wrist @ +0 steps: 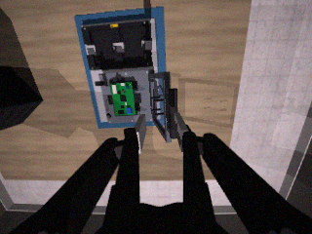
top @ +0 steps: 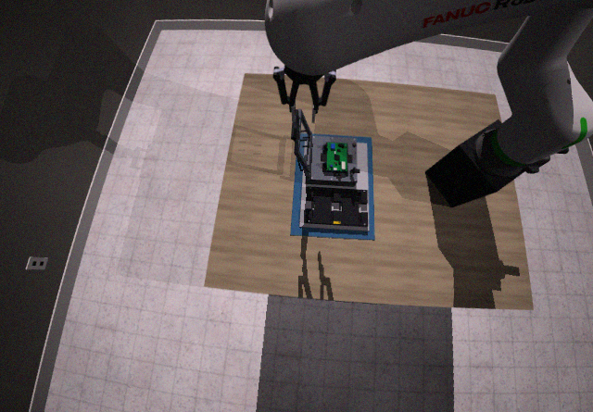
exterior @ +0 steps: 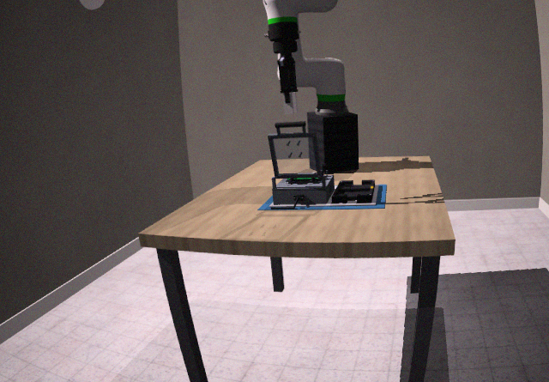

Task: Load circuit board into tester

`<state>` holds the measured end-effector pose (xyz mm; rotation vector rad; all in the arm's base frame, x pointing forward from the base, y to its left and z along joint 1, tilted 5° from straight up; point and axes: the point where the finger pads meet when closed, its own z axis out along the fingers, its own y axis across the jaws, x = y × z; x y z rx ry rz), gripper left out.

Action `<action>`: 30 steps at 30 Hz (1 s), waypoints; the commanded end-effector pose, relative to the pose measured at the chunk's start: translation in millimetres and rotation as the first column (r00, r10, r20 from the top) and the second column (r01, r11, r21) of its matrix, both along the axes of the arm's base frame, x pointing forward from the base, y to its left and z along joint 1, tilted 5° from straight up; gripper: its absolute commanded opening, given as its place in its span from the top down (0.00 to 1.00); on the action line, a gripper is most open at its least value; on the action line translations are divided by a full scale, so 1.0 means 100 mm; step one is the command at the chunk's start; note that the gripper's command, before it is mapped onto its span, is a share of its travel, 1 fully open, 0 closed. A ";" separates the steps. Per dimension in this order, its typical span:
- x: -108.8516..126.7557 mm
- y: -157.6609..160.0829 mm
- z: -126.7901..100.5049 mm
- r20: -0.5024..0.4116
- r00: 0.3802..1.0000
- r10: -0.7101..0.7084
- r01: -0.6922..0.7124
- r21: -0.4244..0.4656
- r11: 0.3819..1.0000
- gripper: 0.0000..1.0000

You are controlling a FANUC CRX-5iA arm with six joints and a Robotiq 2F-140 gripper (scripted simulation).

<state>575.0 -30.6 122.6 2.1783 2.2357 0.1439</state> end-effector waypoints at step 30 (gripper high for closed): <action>0.24 0.01 0.02 0.000 1.000 0.000 0.000 0.000 1.000 0.70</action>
